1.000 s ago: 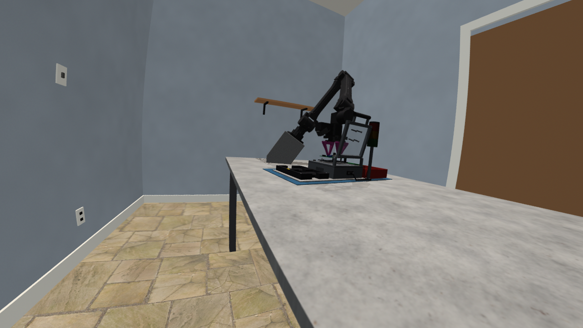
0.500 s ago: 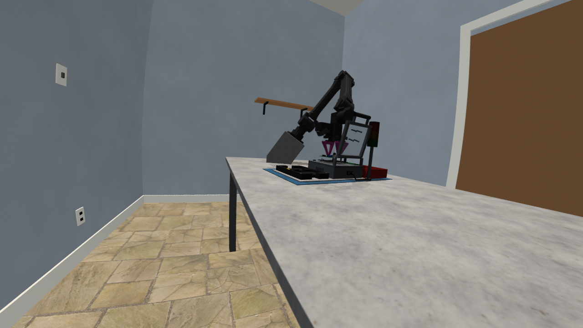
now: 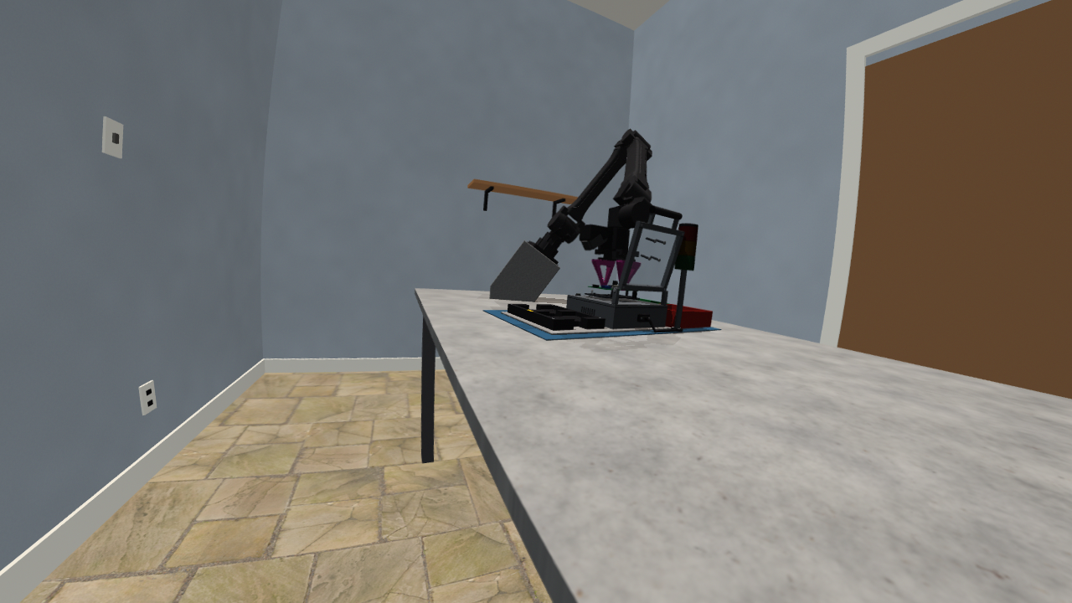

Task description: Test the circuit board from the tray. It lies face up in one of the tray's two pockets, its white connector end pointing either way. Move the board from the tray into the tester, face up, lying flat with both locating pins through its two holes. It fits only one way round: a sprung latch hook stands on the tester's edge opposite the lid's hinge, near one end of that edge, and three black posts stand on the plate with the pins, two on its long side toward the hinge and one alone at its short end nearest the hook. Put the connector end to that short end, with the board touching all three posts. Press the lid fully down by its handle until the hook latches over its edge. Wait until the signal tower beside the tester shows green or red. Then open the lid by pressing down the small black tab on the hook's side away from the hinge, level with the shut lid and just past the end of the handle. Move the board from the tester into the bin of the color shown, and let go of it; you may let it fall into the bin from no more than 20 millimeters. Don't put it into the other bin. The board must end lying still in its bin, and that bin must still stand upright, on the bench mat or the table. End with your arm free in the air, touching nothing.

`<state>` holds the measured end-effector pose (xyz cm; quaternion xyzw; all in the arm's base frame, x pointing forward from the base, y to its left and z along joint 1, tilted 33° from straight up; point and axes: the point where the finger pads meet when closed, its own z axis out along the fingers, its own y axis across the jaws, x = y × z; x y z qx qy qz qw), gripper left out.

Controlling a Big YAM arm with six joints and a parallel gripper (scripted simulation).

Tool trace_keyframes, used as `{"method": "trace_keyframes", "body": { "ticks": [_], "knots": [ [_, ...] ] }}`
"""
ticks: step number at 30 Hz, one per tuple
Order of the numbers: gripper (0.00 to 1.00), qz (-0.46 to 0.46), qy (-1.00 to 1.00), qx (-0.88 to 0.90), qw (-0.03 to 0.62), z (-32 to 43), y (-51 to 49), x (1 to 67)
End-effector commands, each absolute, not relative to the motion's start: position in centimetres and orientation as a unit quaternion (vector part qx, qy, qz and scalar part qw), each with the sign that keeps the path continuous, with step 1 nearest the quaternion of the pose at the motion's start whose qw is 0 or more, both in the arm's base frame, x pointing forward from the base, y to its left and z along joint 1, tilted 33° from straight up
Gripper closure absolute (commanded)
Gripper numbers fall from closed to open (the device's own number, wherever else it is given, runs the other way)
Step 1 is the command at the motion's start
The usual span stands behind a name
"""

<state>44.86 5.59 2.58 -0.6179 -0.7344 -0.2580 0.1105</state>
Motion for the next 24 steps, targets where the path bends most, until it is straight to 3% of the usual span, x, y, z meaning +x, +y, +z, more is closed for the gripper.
{"method": "trace_keyframes", "body": {
  "ticks": [1,24],
  "knots": [
    [0.28,-0.265,-0.731,-0.621,0.099,3.16,5.19,45.77],
    [0.28,-0.266,-0.733,-0.618,0.099,3.12,5.41,45.94]
  ]
}}
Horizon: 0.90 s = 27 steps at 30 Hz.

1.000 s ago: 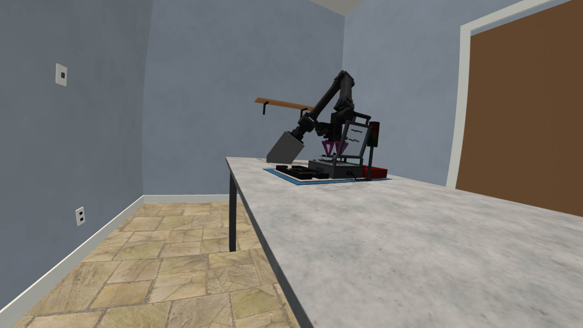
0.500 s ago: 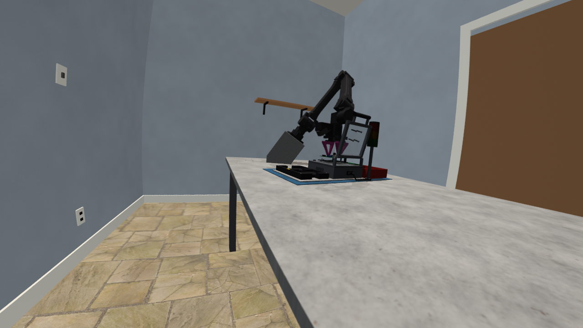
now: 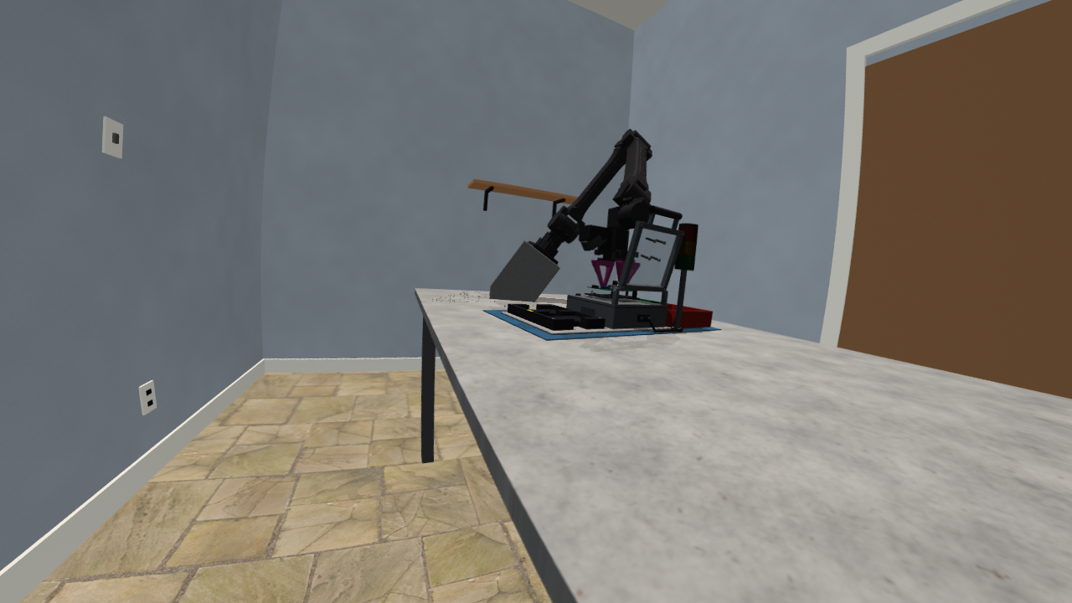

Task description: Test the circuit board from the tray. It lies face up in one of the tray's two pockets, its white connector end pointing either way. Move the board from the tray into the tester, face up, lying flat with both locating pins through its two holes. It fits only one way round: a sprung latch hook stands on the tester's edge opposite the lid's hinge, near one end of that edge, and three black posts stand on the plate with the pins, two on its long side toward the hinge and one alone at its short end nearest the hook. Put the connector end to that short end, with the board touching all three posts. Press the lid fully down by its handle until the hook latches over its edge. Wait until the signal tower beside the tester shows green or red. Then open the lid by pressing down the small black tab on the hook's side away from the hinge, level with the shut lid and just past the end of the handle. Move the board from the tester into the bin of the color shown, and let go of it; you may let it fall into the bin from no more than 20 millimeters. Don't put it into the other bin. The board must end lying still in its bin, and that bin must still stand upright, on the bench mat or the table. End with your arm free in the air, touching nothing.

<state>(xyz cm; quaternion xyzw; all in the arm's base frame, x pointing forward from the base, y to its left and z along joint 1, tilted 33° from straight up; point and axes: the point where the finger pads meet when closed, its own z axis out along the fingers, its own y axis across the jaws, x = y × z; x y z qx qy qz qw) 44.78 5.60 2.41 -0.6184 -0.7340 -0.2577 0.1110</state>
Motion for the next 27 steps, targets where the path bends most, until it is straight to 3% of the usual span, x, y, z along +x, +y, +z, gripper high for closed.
{"method": "trace_keyframes", "body": {
  "ticks": [1,27],
  "knots": [
    [0.28,-0.266,-0.733,-0.618,0.098,3.12,5.42,45.93],
    [0.28,-0.263,-0.733,-0.619,0.102,2.77,5.53,45.59]
  ]
}}
